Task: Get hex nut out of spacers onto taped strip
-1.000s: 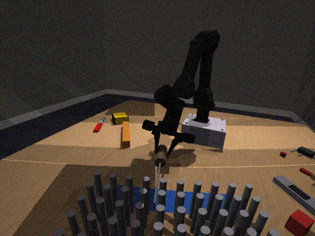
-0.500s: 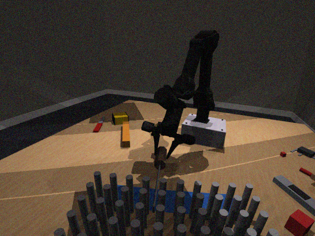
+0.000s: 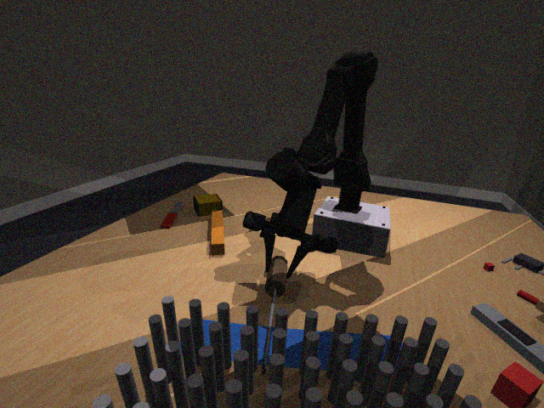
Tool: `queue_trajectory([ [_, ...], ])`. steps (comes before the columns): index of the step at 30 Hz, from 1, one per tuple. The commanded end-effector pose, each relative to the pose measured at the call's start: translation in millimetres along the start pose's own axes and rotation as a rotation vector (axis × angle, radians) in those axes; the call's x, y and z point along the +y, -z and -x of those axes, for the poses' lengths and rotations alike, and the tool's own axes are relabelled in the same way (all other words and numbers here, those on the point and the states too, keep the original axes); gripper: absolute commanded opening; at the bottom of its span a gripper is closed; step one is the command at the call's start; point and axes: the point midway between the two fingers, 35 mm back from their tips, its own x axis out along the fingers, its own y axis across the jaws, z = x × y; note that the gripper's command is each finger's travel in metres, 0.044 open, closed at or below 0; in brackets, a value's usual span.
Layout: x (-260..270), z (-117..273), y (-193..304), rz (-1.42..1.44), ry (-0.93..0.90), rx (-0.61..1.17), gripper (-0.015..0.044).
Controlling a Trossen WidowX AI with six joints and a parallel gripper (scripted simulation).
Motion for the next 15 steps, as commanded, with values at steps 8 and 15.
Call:
queue_trajectory([
  [8,1.7,-5.7,9.6,-0.003,-0.005,0.005,0.0000],
  [15,1.7,-8.7,14.0,-0.003,-0.005,0.005,0.0000],
])
